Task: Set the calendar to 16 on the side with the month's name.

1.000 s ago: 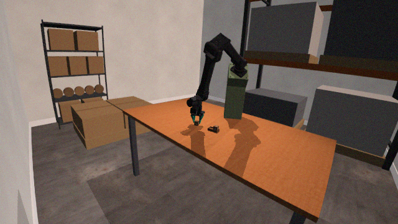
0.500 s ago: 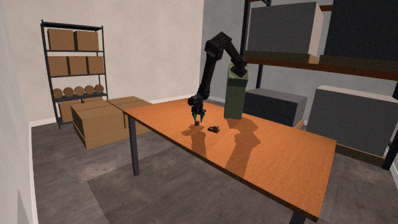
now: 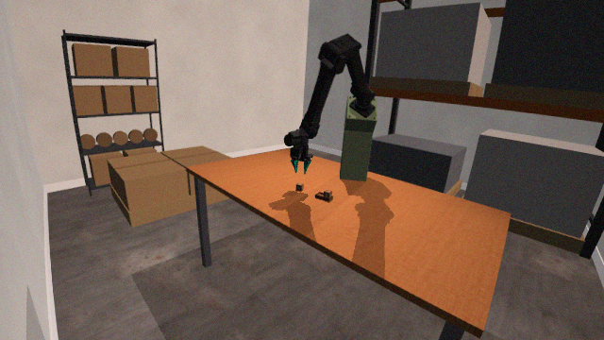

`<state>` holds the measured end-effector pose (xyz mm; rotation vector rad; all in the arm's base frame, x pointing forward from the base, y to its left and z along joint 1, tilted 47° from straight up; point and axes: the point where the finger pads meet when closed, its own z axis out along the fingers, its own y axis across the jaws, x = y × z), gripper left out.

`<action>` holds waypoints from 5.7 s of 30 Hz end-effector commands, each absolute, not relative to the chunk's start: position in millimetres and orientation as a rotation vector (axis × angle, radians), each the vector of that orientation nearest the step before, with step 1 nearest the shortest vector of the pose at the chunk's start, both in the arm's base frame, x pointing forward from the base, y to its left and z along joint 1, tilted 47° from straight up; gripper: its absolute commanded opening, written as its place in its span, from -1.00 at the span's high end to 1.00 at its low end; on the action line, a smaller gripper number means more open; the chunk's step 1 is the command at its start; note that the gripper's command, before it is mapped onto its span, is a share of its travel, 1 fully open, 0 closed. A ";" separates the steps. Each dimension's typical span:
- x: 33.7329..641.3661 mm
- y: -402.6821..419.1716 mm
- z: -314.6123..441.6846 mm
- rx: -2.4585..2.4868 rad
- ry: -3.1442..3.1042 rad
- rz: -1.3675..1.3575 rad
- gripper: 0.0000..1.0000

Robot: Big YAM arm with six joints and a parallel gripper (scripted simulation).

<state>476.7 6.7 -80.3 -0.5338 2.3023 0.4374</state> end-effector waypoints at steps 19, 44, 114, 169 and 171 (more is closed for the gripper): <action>466.4 1.6 -80.3 -0.564 2.310 0.433 -1.00; 471.4 6.9 -79.1 -0.070 2.418 0.631 -1.00; 472.9 8.9 -83.3 1.421 2.266 1.084 0.06; 501.7 28.5 -109.9 1.433 2.249 1.091 0.06; 503.0 29.7 -111.6 1.433 2.249 1.091 0.06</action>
